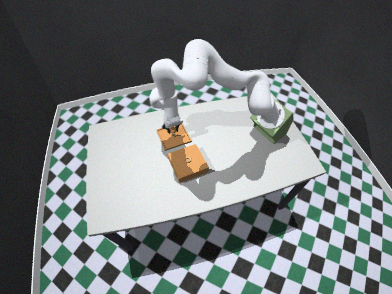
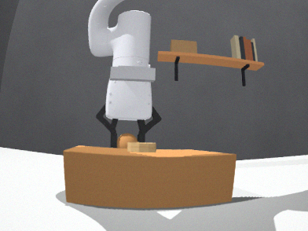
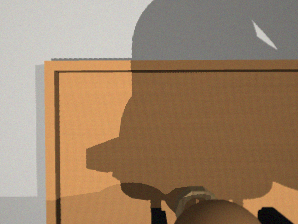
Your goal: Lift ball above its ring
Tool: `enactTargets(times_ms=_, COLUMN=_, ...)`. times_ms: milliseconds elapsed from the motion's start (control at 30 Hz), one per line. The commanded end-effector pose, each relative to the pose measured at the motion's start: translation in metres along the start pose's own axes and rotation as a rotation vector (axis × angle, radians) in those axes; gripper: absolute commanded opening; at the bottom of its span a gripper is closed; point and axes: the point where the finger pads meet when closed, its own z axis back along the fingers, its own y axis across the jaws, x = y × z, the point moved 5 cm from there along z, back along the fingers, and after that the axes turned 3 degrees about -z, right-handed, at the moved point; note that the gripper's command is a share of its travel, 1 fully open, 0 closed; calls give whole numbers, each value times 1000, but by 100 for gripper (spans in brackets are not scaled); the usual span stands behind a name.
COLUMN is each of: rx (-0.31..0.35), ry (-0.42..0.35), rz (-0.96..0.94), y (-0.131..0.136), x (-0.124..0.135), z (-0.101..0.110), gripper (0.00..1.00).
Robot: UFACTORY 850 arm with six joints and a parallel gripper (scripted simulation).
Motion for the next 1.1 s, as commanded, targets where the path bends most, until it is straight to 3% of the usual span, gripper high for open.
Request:
enactTargets(times_ms=0, rx=1, ry=2, rz=0, y=1, x=0, z=48, gripper=0)
enactTargets(times_ms=1067, rx=1, ry=2, rz=0, y=1, x=0, z=50, gripper=0)
